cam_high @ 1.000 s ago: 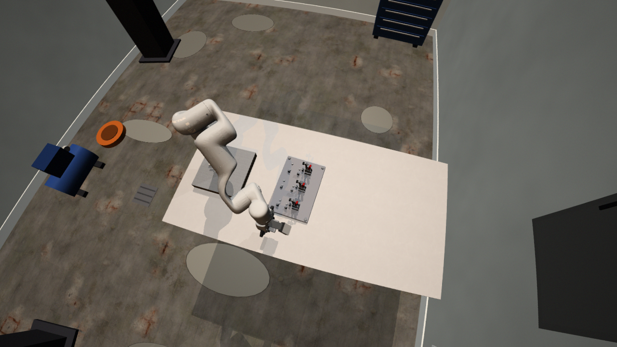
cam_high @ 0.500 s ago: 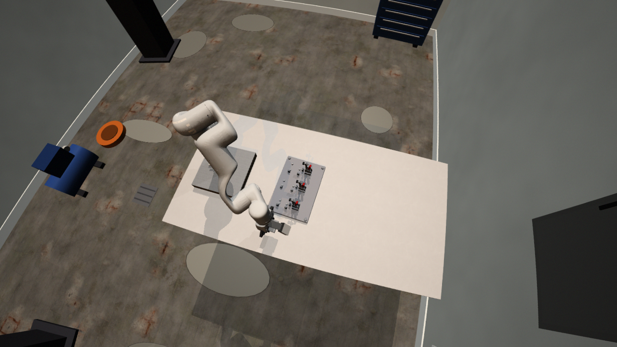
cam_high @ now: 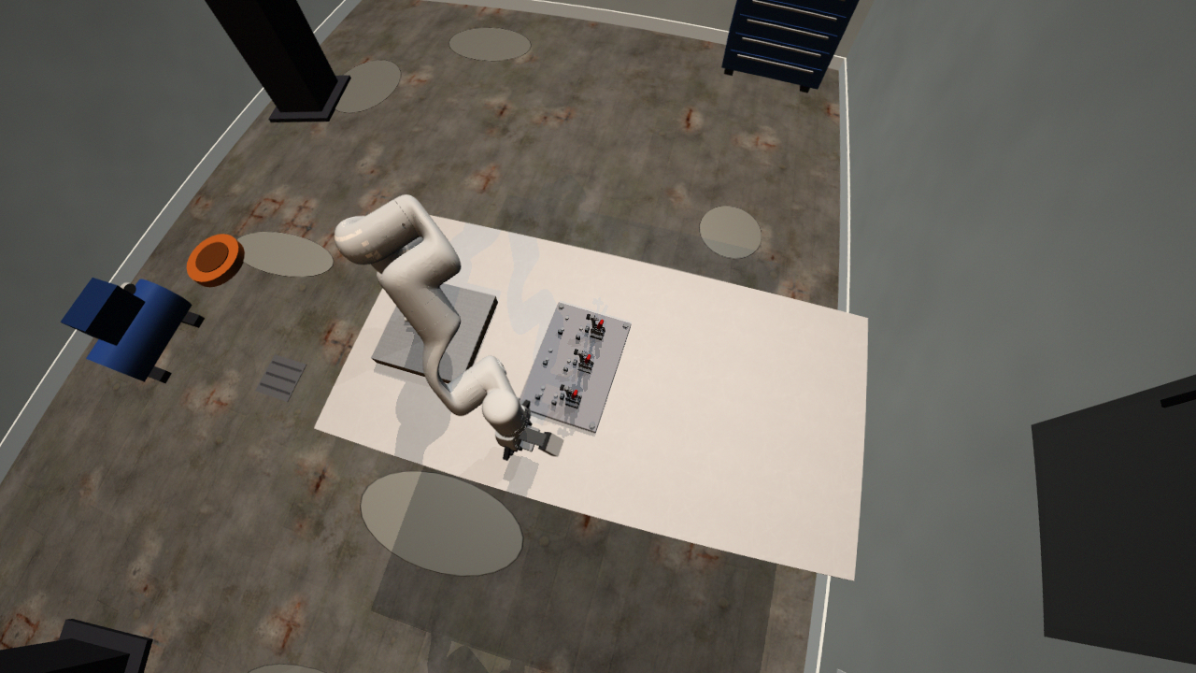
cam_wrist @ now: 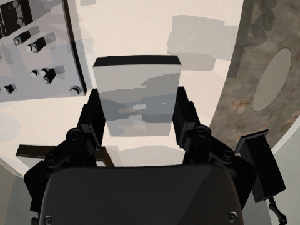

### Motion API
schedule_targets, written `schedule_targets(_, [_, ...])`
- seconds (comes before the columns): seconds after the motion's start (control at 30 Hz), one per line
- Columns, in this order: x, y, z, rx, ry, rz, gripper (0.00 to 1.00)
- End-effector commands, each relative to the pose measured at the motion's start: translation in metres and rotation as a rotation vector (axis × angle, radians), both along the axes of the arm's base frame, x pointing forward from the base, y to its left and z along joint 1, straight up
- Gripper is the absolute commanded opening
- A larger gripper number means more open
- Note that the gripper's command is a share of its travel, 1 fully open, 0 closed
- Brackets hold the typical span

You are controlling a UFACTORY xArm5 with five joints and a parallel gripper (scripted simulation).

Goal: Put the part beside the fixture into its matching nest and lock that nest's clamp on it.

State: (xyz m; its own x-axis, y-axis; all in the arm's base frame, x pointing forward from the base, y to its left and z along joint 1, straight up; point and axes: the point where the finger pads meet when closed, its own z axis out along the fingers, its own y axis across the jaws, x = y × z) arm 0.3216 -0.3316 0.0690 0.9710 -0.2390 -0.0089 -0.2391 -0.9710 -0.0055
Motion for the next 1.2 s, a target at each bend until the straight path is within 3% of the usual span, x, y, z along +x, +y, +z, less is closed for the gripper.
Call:
schedule_targets(0.0, [0.001,-0.001,0.001,-0.003,-0.003,0.0,0.0])
schedule_targets(0.77, [0.002,0.004,0.001,-0.003,-0.003,0.0,0.0])
schedule_targets(0.97, [0.009,0.03,0.0,-0.003,-0.002,0.0,0.0])
schedule_targets(1.17, [0.02,0.077,-0.001,-0.003,-0.002,0.0,0.0])
